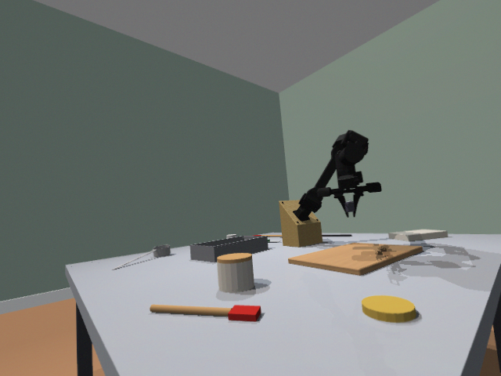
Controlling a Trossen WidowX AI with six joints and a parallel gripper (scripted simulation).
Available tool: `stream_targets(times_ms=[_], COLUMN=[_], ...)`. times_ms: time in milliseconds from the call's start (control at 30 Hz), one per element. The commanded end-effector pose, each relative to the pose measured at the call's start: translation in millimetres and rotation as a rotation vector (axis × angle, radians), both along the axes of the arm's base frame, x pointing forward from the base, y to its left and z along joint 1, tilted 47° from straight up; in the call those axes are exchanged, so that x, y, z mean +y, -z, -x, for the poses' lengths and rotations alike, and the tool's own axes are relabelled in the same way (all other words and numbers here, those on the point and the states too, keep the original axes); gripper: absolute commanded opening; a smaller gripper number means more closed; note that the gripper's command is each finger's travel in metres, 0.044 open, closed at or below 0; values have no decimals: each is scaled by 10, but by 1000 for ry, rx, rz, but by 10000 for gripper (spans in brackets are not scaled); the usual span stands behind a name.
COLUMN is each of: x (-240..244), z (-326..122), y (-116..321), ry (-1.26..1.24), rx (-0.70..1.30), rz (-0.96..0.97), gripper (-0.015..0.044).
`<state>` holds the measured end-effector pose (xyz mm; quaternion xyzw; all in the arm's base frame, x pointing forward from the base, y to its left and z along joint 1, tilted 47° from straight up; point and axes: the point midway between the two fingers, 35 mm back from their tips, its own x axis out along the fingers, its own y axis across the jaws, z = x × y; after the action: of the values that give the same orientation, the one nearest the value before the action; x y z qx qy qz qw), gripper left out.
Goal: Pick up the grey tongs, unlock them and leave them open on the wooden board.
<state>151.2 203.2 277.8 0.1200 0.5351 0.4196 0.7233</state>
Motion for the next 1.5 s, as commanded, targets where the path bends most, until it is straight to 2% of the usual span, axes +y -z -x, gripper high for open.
stream_targets(times_ms=[0, 400, 833, 1467], x=[4, 121, 193, 14], z=[12, -21, 6, 178], y=[18, 83, -41, -273], ry=[4, 47, 168, 465], rx=[-55, -374, -652, -836], rz=[8, 24, -73, -346], gripper=[-150, -150, -150, -150])
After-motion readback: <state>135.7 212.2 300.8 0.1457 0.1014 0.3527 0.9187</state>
